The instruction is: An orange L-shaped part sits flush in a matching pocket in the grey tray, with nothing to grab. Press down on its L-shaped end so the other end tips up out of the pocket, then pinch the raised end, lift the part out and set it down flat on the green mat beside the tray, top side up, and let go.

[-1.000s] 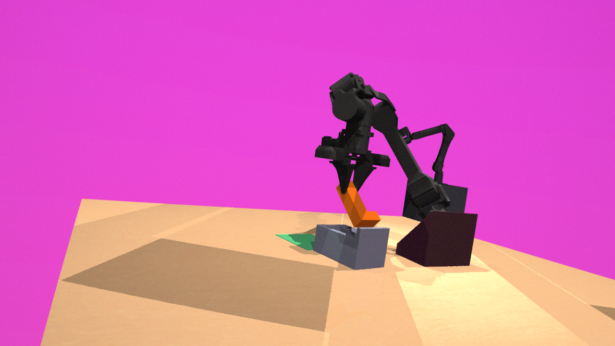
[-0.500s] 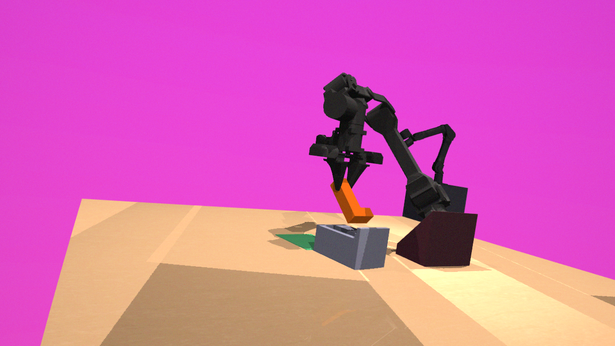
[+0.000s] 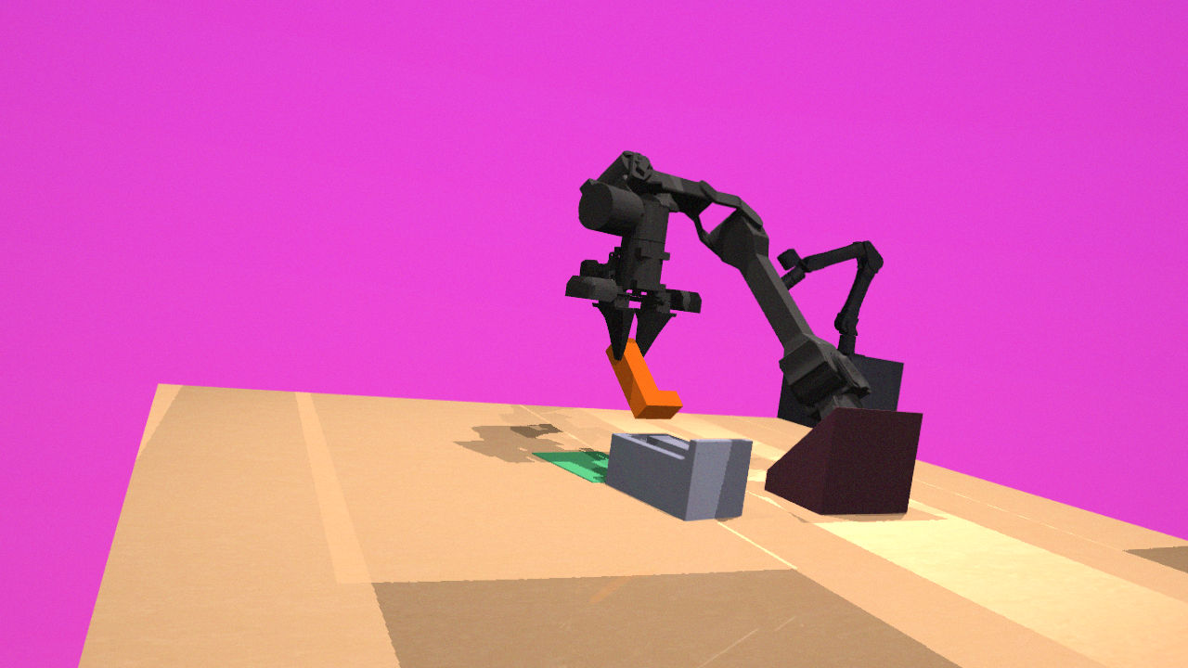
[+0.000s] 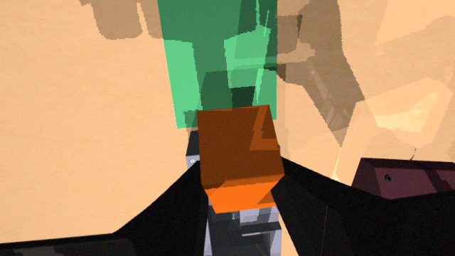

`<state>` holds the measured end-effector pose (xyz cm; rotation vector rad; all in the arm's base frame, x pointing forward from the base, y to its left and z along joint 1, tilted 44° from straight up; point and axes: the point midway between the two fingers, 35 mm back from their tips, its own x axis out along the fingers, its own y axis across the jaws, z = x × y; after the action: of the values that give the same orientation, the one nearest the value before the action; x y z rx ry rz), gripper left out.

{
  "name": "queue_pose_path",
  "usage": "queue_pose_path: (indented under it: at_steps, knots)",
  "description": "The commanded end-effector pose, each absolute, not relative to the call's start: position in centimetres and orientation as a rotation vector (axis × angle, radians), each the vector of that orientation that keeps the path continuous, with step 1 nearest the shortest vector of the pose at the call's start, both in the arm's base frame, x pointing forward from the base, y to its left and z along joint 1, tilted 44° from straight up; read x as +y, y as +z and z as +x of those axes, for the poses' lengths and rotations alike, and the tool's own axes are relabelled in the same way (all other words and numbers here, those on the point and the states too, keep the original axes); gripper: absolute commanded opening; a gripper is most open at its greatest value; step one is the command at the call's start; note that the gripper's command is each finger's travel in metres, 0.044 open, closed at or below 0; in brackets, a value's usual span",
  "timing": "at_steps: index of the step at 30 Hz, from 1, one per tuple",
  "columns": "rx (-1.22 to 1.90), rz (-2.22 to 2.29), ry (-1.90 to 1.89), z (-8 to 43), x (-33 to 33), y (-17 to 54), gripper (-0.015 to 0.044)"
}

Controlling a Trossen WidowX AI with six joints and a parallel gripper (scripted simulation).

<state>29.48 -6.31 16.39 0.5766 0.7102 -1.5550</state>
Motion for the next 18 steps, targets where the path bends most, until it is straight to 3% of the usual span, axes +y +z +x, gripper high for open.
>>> queue_pose_path:
  at_steps: [1, 18]
  knots:
    - [0.705, 0.575, -1.556, 29.4, -7.8, 17.9, 0.0]
    - [0.703, 0.574, -1.556, 29.1, -11.0, 20.5, 0.0]
